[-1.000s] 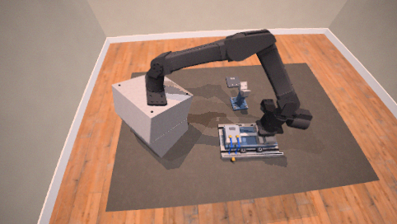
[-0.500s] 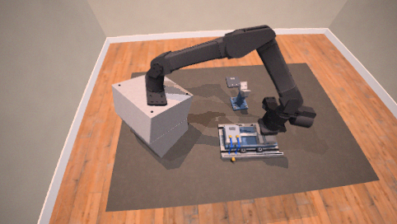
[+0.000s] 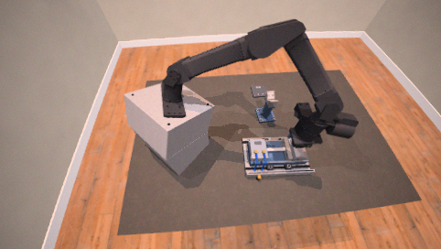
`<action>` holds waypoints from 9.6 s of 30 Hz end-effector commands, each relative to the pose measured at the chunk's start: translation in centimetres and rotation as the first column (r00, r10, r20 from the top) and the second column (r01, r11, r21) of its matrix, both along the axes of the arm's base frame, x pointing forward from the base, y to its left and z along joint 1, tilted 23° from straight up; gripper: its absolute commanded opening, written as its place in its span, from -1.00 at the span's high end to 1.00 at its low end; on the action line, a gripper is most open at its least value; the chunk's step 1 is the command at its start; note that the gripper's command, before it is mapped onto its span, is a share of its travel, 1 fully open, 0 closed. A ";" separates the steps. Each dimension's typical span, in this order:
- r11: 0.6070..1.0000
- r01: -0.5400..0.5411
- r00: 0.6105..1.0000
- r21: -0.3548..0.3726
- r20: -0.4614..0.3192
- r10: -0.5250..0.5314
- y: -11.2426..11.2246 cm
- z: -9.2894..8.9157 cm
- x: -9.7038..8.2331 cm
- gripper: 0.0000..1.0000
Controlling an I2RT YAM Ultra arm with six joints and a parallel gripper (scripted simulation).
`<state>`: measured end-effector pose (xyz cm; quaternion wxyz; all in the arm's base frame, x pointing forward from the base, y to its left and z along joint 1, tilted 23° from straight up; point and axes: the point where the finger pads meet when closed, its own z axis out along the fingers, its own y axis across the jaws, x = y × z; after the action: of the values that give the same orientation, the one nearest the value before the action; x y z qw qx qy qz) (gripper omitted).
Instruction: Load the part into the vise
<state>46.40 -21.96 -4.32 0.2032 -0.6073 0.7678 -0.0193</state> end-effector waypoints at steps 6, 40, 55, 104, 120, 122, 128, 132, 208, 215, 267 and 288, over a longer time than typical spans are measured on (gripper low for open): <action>1.000 0.008 1.000 0.006 0.013 -0.008 -0.9 2.5 -0.7 1.00; 0.932 0.341 0.938 0.122 -0.109 -0.329 -2.1 1.4 -0.2 1.00; 0.646 0.738 0.672 0.194 -0.293 -0.680 -3.7 1.3 0.5 1.00; 0.029 0.991 0.097 0.134 -0.540 -0.836 -5.6 1.3 1.2 1.00; 0.028 0.991 0.097 0.133 -0.540 -0.836 -5.6 1.2 1.1 1.00; 0.028 0.991 0.095 0.131 -0.542 -0.835 -5.6 1.1 1.1 1.00; 0.028 0.991 0.095 0.132 -0.542 -0.835 -5.6 0.9 1.2 1.00; 0.033 0.988 0.107 0.148 -0.529 -0.842 -5.6 0.8 1.8 1.00; 0.040 0.988 0.112 0.147 -0.522 -0.845 -4.5 -3.1 3.6 1.00; 0.040 0.988 0.112 0.147 -0.522 -0.845 -4.5 -3.1 3.6 1.00; 0.036 0.991 0.101 0.130 -0.534 -0.839 -4.5 -3.4 3.5 1.00; 0.035 0.990 0.104 0.137 -0.529 -0.842 -4.5 -3.2 3.1 1.00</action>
<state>49.60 -25.65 -8.30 0.1486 0.1152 0.9723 0.1390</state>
